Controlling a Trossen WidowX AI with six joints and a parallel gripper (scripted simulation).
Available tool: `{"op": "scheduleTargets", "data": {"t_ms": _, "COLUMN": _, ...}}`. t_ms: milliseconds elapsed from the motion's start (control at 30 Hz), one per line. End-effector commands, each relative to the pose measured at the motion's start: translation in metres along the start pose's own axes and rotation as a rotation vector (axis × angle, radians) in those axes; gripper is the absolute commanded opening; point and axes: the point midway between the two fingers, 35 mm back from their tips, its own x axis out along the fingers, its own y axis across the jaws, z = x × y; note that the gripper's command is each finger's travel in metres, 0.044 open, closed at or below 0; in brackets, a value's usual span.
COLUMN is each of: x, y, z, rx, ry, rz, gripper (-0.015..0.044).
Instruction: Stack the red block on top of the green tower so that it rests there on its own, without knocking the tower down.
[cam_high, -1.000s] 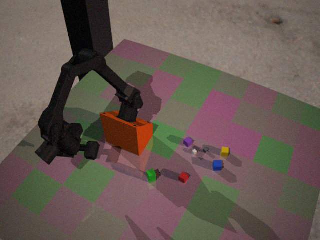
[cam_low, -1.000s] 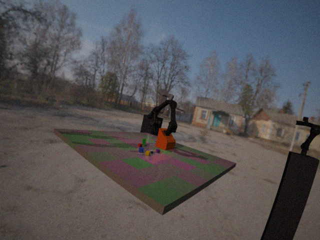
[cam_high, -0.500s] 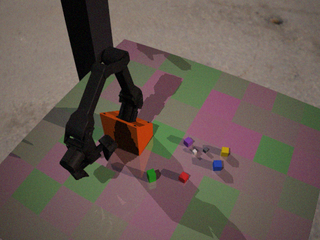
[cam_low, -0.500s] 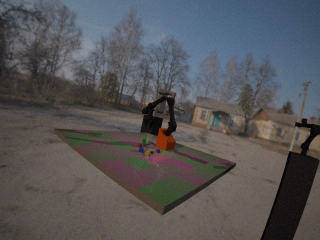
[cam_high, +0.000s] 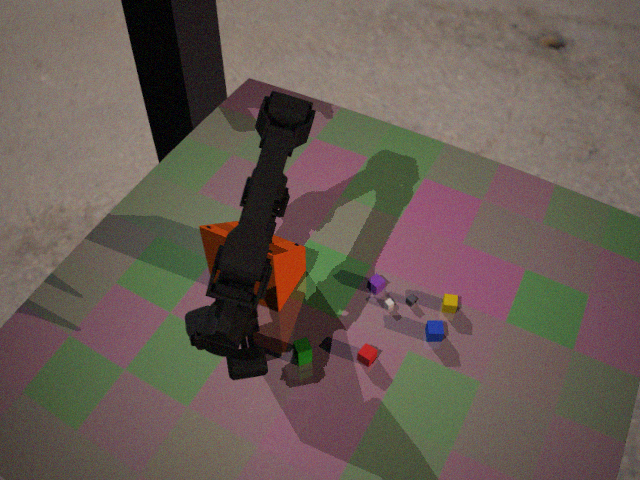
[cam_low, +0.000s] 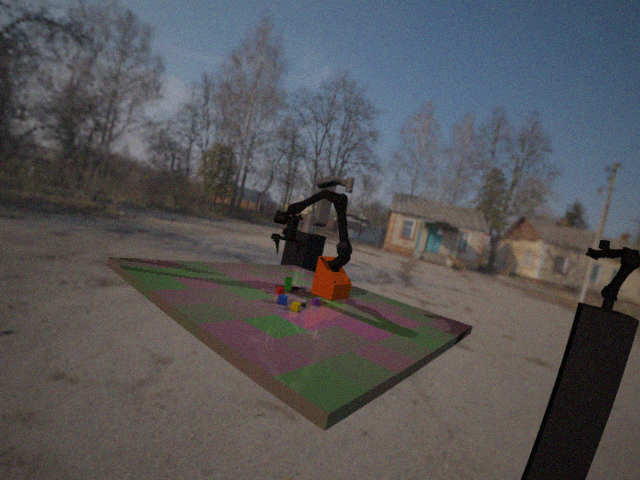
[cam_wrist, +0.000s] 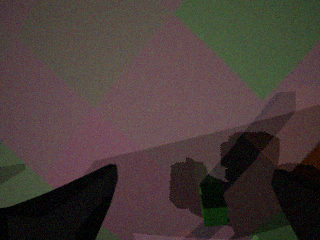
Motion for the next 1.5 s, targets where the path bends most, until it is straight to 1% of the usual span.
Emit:
{"op": "scheduleTargets", "data": {"t_ms": 0, "x": 0.002, "y": 0.007, "z": -0.026, "rx": -0.252, "ry": -0.015, "rz": 0.013, "gripper": 0.0440}}
{"op": "scheduleTargets", "data": {"t_ms": 233, "x": 0.009, "y": 0.016, "z": -0.075, "rx": -0.740, "ry": -0.053, "rz": 0.025, "gripper": 0.0440}}
{"op": "scheduleTargets", "data": {"t_ms": 467, "x": 0.020, "y": 0.015, "z": -0.127, "rx": -1.222, "ry": -0.044, "rz": 0.028, "gripper": 0.0440}}
{"op": "scheduleTargets", "data": {"t_ms": 967, "x": 0.052, "y": -0.015, "z": -0.236, "rx": -2.250, "ry": 0.035, "rz": 0.041, "gripper": 0.0440}}
{"op": "scheduleTargets", "data": {"t_ms": 1033, "x": 0.054, "y": -0.017, "z": -0.242, "rx": -2.295, "ry": 0.041, "rz": 0.043, "gripper": 0.0440}}
{"op": "scheduleTargets", "data": {"t_ms": 1333, "x": 0.055, "y": -0.021, "z": -0.242, "rx": -2.295, "ry": 0.041, "rz": 0.043, "gripper": 0.0440}}
{"op": "scheduleTargets", "data": {"t_ms": 1467, "x": 0.075, "y": -0.020, "z": -0.243, "rx": -2.295, "ry": 0.041, "rz": 0.043, "gripper": 0.0440}}
